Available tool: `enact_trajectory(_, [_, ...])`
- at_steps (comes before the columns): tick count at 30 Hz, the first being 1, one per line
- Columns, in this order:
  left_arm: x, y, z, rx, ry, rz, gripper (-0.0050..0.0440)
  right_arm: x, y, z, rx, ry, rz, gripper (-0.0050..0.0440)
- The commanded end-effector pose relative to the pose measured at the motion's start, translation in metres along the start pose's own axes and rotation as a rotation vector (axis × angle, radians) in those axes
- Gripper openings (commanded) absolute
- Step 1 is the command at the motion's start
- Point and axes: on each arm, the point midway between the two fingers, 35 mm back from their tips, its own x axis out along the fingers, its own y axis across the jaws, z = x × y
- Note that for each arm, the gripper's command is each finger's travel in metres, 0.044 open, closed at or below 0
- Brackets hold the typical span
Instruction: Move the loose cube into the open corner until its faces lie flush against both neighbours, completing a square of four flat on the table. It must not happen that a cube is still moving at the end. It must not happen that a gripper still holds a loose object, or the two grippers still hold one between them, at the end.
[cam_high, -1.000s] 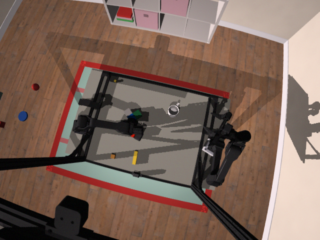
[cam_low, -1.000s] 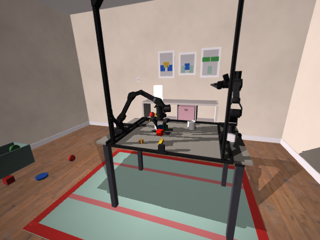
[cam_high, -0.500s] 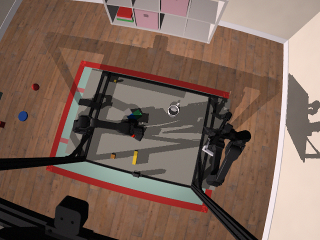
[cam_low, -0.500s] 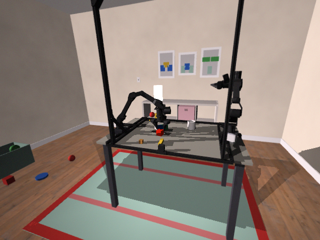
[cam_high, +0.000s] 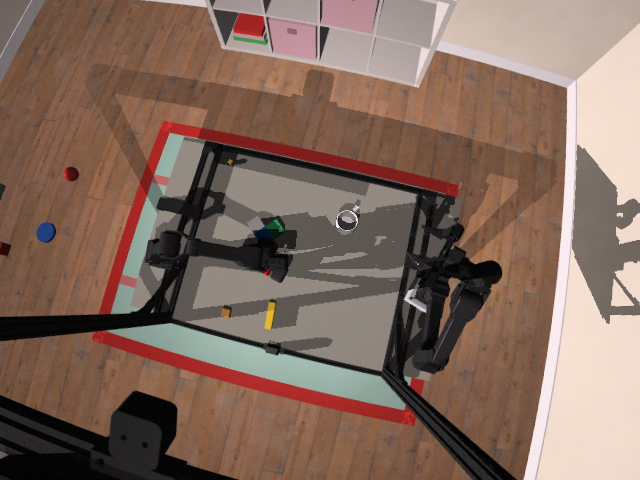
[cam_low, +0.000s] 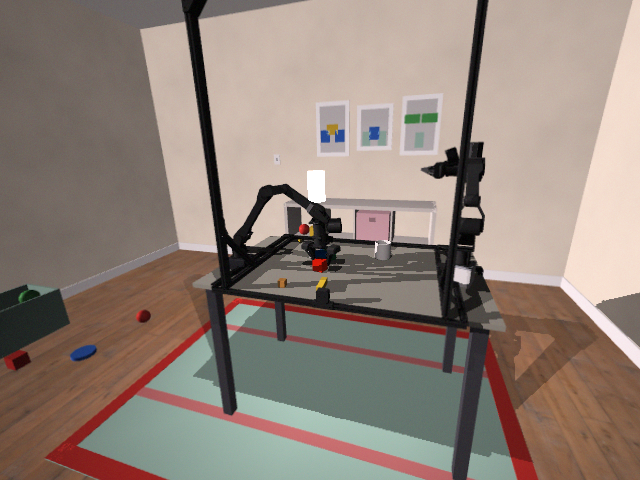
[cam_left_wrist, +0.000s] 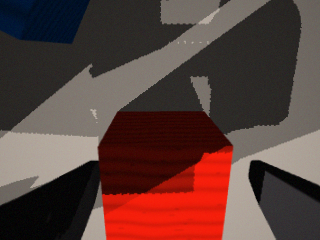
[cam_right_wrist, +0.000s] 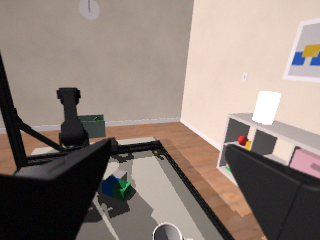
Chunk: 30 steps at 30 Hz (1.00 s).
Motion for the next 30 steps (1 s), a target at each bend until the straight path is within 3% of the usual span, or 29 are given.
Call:
enact_trajectory(1, [0.0177,0.0054,-0.0030,0.001,0.014,0.028,0.0377,-0.0003,0.0015,0.0010,0.003,-0.001,0.005,0.0400])
enact_trajectory(15, [0.0217,0.0058,-0.0032,0.001,0.014,0.028,0.0377,-0.0003,0.0015,0.0010,0.003,-0.001,0.005,0.0400])
enact_trajectory(17, [0.0217,0.0058,-0.0032,0.001,0.014,0.028,0.0329,-0.0003,0.0015,0.0010,0.003,-0.001,0.005,0.0400])
enact_trajectory(30, [0.0217,0.0058,-0.0032,0.001,0.014,0.028,0.0256,-0.0003,0.0015,0.0010,0.003,-0.001,0.005,0.0400])
